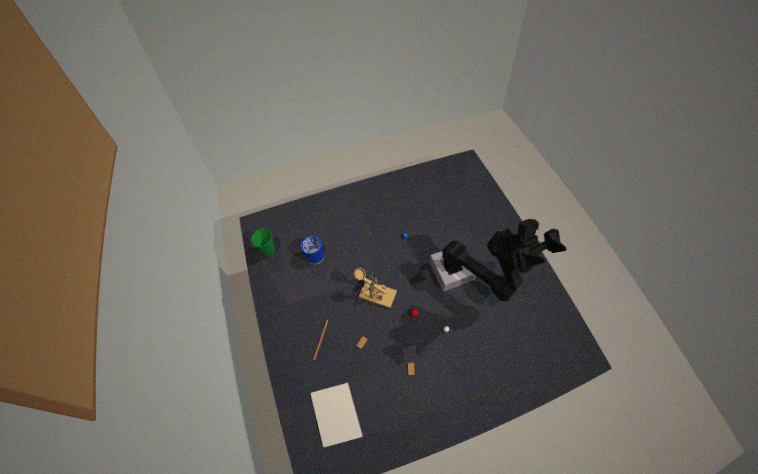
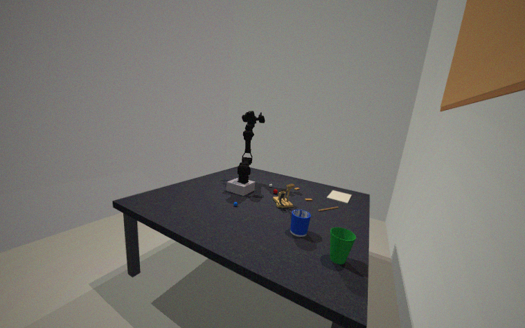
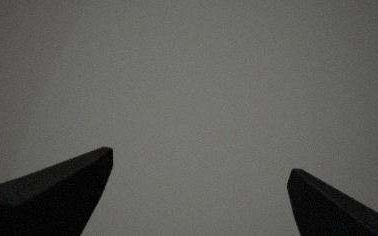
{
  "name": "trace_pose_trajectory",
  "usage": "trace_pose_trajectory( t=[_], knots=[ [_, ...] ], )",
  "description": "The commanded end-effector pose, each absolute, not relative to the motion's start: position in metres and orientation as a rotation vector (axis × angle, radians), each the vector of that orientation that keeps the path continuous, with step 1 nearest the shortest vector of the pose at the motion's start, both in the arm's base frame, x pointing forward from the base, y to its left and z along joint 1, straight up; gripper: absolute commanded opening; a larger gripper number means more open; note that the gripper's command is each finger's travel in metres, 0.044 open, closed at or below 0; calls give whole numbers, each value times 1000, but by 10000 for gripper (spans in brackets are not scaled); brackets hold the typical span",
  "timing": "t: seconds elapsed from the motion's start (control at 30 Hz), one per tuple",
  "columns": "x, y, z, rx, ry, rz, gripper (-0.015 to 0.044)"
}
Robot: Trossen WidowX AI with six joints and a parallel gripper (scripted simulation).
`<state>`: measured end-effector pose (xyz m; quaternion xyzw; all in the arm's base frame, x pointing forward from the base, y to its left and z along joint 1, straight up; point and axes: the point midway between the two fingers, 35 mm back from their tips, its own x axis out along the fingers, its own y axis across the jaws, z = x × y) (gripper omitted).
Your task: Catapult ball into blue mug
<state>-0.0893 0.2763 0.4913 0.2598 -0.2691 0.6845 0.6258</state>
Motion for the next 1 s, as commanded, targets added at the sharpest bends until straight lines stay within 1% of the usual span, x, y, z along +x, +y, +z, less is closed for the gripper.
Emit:
trace_pose_trajectory(
  t=[0.0, 0.03, 0.47, 0.97],
  knots=[
    [-89, 275, 492, 599, -621, 1569, 426],
    [-89, 272, 496, 608, -632, 1565, 440],
    [-71, 184, 565, 841, -883, 1405, 440],
    [-20, 73, 613, 1107, -1064, 1110, 440]
  ],
)
